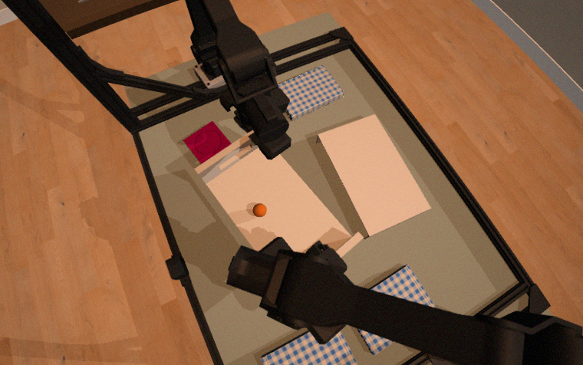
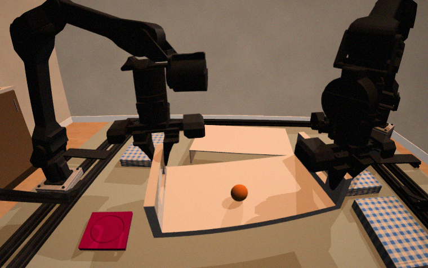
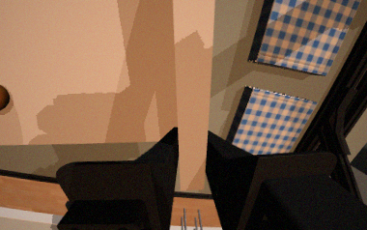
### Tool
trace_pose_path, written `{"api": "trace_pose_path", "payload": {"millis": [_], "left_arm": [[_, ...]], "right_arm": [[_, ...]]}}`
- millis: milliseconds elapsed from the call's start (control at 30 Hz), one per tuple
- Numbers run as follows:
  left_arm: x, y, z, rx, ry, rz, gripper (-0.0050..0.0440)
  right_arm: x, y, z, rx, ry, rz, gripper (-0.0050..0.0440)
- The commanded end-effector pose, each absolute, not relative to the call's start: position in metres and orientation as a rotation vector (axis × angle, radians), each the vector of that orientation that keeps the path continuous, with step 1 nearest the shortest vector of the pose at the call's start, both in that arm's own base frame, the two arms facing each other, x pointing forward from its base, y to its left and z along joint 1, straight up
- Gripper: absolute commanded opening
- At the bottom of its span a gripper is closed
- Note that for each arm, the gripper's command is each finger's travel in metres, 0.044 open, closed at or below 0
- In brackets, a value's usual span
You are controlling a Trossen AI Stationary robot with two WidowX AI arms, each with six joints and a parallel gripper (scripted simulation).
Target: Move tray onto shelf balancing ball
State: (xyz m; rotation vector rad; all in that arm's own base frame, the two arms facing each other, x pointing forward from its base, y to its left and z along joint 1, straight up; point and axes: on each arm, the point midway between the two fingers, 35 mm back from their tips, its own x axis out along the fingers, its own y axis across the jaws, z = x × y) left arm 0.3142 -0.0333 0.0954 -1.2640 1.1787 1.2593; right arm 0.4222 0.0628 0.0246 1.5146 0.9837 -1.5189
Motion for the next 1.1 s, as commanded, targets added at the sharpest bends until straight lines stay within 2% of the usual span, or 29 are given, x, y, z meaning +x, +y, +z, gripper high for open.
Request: {"api": "trace_pose_path", "payload": {"millis": [0, 1067], "left_arm": [[0.315, -0.033, 0.100, -1.255, 1.161, 1.261, 0.0020], [0.317, -0.022, 0.099, -1.262, 1.163, 1.255, 0.0020]], "right_arm": [[0.421, 0.063, 0.029, 1.502, 0.977, -1.527, 0.0020], [0.414, 0.054, 0.030, 1.508, 0.984, -1.526, 0.0020]]}}
